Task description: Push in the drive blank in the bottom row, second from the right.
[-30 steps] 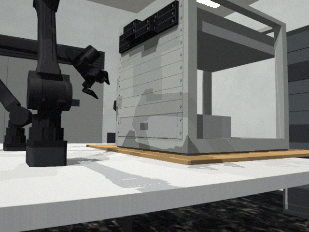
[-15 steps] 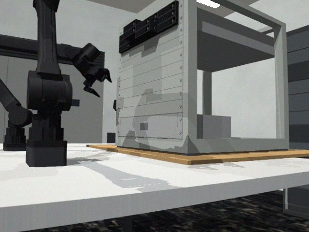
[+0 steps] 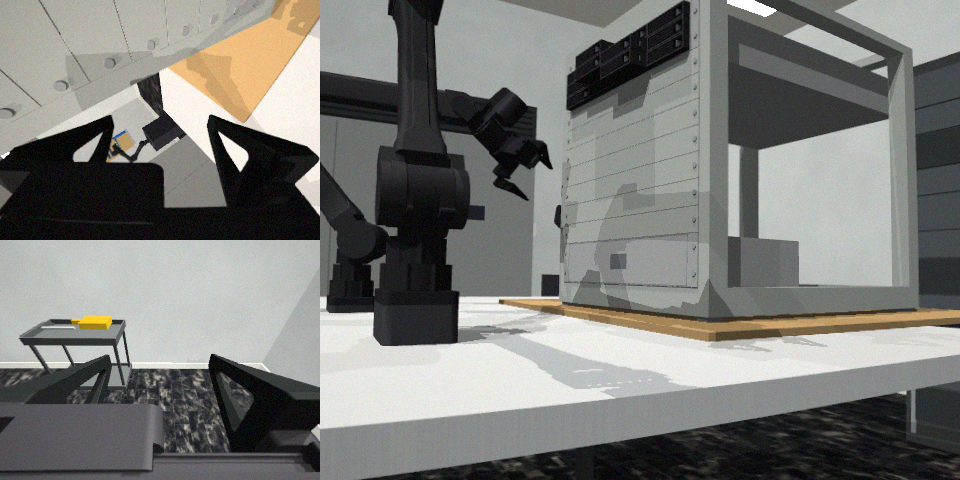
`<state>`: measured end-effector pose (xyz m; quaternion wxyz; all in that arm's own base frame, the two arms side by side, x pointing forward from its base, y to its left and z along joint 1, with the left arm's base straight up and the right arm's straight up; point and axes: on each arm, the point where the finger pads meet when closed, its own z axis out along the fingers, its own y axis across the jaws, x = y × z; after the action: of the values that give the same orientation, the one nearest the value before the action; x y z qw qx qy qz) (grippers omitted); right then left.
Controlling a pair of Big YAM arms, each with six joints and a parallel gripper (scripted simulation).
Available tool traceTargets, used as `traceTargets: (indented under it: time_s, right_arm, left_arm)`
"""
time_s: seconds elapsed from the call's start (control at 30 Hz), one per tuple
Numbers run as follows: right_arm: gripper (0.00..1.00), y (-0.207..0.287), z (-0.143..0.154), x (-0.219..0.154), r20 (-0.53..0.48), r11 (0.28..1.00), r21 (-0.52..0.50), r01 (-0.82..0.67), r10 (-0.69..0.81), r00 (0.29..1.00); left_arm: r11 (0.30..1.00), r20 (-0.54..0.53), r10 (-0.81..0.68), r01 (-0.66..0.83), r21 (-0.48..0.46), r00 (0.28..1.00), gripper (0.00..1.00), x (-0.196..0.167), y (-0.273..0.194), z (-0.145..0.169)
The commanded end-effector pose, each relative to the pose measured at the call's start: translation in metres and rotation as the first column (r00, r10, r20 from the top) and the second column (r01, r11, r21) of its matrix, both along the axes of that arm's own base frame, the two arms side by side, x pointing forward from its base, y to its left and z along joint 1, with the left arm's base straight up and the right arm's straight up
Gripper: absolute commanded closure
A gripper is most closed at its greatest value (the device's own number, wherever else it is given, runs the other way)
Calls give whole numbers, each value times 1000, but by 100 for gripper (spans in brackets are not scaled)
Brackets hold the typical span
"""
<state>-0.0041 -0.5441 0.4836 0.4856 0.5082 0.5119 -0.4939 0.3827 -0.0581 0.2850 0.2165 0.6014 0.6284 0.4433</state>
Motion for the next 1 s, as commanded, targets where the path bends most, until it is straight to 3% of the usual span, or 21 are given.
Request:
traceTargets:
  time_s: [0.0,0.97]
  right_arm:
    - [0,-1,17,3,12,999,-41,-4,4,1000]
    - [0,-1,17,3,12,999,-41,-4,4,1000]
  left_arm:
    - [999,96,-15,18,-30,995,0,13,-10,51]
    - [999,102,-18,21,-30,995,0,13,-13,53]
